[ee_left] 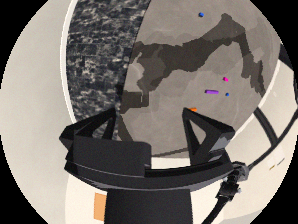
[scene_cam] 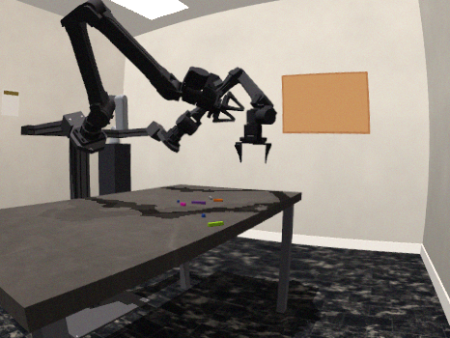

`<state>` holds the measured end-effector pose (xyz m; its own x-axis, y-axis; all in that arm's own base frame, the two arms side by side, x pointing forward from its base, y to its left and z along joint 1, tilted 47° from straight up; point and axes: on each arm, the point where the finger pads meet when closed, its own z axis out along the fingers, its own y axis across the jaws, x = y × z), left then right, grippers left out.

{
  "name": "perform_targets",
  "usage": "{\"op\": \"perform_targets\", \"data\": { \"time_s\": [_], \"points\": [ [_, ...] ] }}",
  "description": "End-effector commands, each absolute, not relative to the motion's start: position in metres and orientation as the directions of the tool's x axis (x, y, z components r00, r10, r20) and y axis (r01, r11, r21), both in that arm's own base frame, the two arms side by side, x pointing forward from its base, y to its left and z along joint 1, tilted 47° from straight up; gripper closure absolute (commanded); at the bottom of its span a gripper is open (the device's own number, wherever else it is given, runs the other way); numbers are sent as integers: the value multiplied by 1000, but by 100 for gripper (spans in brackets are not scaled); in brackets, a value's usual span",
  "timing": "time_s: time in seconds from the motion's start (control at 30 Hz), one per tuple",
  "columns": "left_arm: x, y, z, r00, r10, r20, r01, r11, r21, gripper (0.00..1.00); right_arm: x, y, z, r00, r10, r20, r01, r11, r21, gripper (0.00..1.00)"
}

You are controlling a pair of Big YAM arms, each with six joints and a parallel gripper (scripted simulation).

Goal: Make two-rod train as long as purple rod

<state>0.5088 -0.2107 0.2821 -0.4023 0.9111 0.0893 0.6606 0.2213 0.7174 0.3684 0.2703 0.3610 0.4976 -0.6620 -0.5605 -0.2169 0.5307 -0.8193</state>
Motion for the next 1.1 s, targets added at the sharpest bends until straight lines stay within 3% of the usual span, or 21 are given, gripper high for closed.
{"op": "perform_targets", "data": {
  "time_s": [0.0,1.07],
  "points": [
    [508,-213,287,-400,913,81,656,223,722,0,368,271,365,502,-658,-561,-213,534,-818,0],
    [513,-201,289,-425,903,60,641,254,724,0,369,272,375,511,-651,-561,-201,544,-815,0]
  ]
}}
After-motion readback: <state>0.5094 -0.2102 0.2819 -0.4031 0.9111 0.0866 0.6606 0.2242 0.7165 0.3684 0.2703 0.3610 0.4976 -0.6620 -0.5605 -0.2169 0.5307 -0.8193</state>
